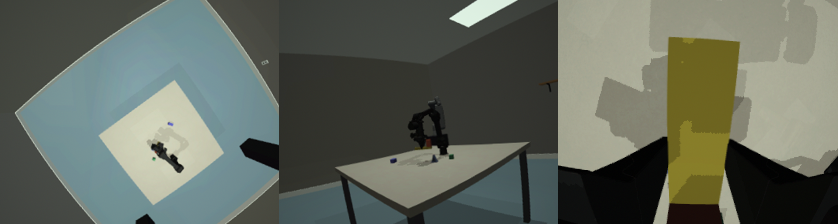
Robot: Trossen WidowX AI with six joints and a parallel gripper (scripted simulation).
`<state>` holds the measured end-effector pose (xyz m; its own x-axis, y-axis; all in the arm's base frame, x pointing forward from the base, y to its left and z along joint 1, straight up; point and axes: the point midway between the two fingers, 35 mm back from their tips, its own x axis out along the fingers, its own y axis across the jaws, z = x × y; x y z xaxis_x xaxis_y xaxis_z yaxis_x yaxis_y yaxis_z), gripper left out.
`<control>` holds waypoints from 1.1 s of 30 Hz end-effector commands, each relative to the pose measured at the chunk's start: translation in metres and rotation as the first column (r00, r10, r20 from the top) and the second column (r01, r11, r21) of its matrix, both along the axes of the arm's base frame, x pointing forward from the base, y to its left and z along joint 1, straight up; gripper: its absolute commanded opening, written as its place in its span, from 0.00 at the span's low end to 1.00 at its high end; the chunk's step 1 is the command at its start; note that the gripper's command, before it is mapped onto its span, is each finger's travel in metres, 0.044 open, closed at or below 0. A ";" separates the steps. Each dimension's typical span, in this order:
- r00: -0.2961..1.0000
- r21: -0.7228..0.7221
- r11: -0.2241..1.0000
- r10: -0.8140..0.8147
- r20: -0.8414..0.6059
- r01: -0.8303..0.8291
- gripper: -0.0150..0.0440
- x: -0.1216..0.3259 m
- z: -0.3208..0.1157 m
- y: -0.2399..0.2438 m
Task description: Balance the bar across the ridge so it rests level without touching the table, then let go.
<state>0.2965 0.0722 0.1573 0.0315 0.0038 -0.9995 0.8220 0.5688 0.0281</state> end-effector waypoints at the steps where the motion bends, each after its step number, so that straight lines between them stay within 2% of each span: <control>1: 1.000 0.006 1.000 -0.027 -0.002 0.027 0.25 -0.004 0.001 0.012; 12: 0.994 0.012 0.994 -0.110 -0.005 0.110 0.25 -0.022 0.001 0.049; 33: 0.993 0.012 0.993 -0.114 -0.005 0.114 0.25 -0.023 -0.027 0.052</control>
<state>0.2739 0.1233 0.1336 0.0302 0.0076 -0.9995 0.8792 0.4755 0.0302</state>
